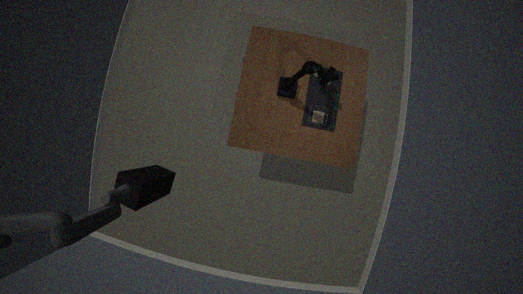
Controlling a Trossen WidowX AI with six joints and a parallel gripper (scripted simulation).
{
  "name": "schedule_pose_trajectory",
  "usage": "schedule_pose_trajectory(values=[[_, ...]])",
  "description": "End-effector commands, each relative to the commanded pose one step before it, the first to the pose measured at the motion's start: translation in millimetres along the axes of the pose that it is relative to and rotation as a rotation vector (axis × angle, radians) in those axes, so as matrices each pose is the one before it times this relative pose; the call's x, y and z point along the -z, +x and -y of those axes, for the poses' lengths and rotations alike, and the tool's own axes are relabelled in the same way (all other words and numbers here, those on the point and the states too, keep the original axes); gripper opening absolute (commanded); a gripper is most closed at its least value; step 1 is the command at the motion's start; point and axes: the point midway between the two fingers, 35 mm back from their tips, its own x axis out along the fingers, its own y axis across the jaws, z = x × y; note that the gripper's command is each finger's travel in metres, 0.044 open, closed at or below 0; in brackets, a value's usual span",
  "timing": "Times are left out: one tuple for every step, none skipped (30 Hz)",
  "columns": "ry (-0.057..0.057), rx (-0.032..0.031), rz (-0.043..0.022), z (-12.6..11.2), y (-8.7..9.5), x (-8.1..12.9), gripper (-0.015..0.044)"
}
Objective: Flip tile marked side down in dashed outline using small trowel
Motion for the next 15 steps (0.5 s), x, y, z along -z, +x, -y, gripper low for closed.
schedule_pose_trajectory(values=[[-0.0081,0.0045,-0.00054,0.95,0.06,0.34,0.0236],[0.0,0.0,0.0,0.0,0.0,0.0,0.0263],[0.0,0.0,0.0,0.0,0.0,0.0,0.0289],[0.0,0.0,0.0,0.0,0.0,0.0,0.03],[0.0,0.0,0.0,0.0,0.0,0.0,0.03],[0.0,0.0,0.0,0.0,0.0,0.0,0.03],[0.0,0.0,0.0,0.0,0.0,0.0,0.03],[0.0,0.0,0.0,0.0,0.0,0.0,0.03],[0.0,0.0,0.0,0.0,0.0,0.0,0.03],[0.0,0.0,0.0,0.0,0.0,0.0,0.03],[0.0,0.0,0.0,0.0,0.0,0.0,0.03],[0.0,0.0,0.0,0.0,0.0,0.0,0.03],[0.0001,-0.00022,-0.00002,0.0,-1.1,0.11,0.03],[0.0002,-0.00063,-0.00005,0.0,-3.3,0.31,0.03],[0.0003,-0.00097,-0.00009,-0.02,-5.5,0.44,0.03]])
